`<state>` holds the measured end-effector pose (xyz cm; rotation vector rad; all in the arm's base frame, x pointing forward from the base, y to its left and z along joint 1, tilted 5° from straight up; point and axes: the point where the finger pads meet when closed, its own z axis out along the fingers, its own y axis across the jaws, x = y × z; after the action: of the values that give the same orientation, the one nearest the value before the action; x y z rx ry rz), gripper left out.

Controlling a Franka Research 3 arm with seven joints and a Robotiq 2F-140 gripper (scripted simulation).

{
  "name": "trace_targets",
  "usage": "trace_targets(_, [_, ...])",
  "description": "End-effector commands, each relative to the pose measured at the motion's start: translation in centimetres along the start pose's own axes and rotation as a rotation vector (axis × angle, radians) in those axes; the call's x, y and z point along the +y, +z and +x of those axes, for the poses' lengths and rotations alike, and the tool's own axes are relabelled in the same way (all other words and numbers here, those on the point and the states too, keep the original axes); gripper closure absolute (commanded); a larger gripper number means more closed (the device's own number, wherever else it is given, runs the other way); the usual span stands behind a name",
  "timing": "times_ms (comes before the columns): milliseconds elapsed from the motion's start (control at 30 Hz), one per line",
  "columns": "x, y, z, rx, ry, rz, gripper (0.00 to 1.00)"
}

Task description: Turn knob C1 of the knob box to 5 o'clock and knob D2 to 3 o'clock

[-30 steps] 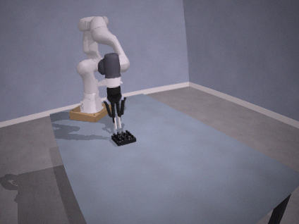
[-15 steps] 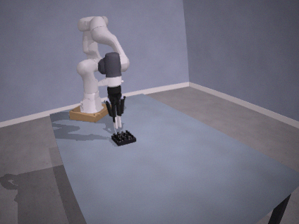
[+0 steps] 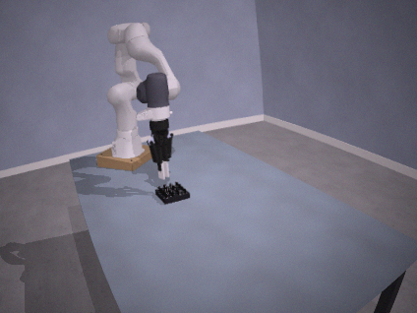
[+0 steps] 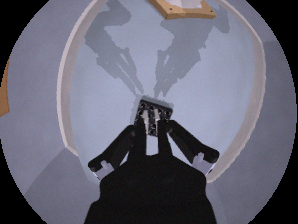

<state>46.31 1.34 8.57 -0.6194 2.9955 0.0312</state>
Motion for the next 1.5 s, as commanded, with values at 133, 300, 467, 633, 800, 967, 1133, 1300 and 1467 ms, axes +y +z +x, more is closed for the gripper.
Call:
trace_targets(133, [0.02, -0.06, 0.19, 0.0, -0.215, -0.018, 0.88])
trace_targets(300, [0.01, -0.12, 0.19, 0.0, -0.29, -0.017, 0.88])
trace_targets(467, [0.01, -0.17, 0.18, -0.001, -0.349, -0.017, 0.88])
trace_targets(633, [0.0, -0.23, 0.18, -0.002, -0.434, -0.017, 0.88])
trace_targets(800, [-0.01, -0.29, 0.18, -0.003, -0.509, -0.017, 0.88])
trace_targets(967, [-0.01, -0.34, 0.18, -0.003, -0.584, -0.017, 0.88])
trace_targets(1133, [-0.02, -0.39, 0.18, -0.004, -0.654, -0.017, 0.88])
trace_targets(1300, [-0.02, -0.45, 0.18, -0.004, -0.729, -0.016, 0.88])
trace_targets(1467, [-0.03, -0.5, 0.18, -0.005, -0.804, -0.016, 0.88])
